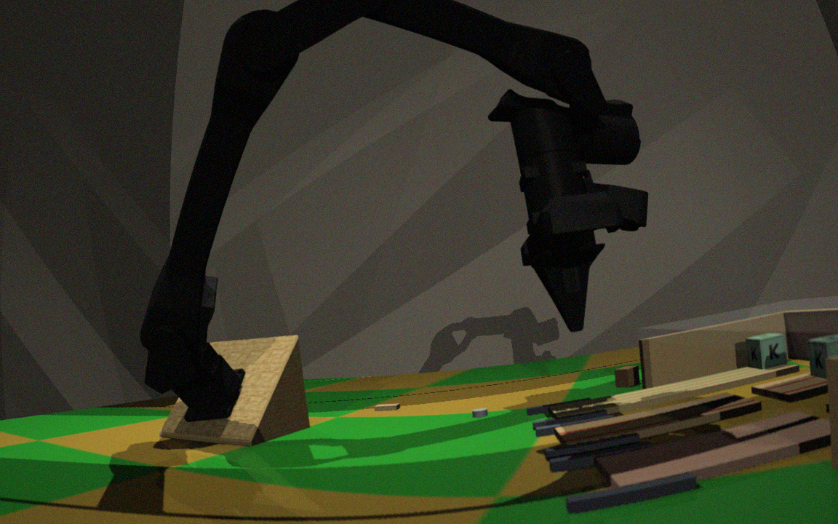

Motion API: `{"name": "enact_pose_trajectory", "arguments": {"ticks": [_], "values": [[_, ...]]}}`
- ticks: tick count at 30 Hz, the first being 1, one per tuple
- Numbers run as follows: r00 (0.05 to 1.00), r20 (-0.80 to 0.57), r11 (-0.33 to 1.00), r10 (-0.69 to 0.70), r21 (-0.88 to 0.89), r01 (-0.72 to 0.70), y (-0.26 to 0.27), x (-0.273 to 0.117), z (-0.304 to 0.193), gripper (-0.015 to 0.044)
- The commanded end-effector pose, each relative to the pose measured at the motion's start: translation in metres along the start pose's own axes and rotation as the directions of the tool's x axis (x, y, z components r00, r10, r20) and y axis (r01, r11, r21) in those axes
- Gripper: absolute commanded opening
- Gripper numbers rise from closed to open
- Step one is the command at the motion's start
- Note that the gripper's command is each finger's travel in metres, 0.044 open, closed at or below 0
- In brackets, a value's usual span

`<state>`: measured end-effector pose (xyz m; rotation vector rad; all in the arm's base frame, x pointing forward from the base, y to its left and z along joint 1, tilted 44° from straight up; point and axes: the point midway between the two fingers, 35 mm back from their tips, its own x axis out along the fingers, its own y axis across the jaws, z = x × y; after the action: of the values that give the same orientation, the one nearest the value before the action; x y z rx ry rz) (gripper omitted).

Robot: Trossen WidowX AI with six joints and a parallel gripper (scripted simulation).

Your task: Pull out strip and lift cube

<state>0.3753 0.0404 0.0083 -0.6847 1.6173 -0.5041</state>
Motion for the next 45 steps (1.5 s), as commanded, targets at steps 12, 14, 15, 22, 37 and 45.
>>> {"name": "enact_pose_trajectory", "arguments": {"ticks": [12,14,15,22,37,45], "values": [[1.0,-0.011,1.0,0.007,0.006,-0.007,0.001,0.02,0.003,0.0],[1.0,-0.011,1.0,0.007,0.006,-0.007,0.001,0.023,0.003,0.0],[1.0,-0.011,1.0,0.007,0.006,-0.007,0.001,0.025,0.003,0.0],[1.0,-0.011,1.0,0.006,0.006,-0.006,0.001,0.036,0.003,0.0],[1.0,-0.011,1.0,0.005,0.006,-0.005,0.001,0.061,0.0,0.0],[1.0,-0.012,1.0,0.004,0.006,-0.004,0.001,0.069,-0.002,0.0]]}}
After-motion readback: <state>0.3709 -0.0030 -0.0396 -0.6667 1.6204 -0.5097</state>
